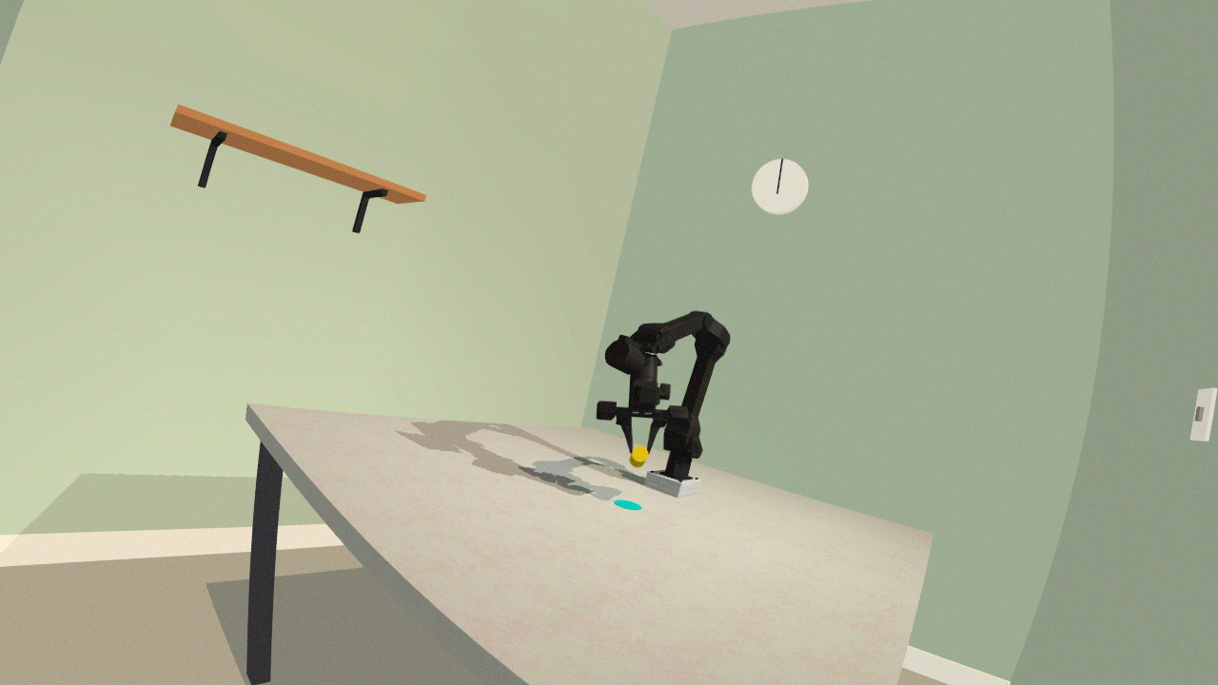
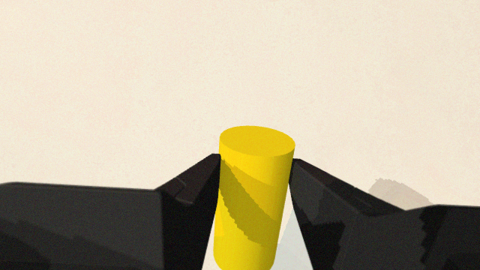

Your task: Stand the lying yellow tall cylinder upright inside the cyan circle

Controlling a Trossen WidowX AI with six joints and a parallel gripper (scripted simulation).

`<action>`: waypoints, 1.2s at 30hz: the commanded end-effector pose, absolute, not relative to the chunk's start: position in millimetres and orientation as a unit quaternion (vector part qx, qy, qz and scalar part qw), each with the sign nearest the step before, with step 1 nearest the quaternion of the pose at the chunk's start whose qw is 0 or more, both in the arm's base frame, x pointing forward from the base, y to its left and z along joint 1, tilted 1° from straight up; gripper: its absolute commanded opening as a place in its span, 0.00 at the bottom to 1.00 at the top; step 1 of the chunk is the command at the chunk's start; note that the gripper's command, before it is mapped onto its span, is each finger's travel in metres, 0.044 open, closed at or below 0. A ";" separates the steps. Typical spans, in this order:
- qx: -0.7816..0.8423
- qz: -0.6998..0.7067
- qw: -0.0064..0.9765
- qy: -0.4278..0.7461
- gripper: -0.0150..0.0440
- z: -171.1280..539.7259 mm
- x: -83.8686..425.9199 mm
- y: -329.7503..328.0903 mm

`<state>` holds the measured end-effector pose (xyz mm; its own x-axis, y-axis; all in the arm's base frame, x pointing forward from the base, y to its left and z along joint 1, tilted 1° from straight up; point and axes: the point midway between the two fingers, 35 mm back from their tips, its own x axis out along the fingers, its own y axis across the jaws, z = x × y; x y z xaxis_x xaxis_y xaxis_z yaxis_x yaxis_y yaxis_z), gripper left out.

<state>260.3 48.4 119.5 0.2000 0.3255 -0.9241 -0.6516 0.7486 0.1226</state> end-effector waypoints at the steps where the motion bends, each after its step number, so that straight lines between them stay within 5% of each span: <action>1: -0.142 0.327 0.769 0.531 0.43 119.0 261.0 48.1; 36: -0.077 0.349 0.827 0.434 0.43 114.3 268.0 42.5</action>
<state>267.9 42.9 113.6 0.3620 0.4958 -0.7894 -0.6380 0.7492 0.1779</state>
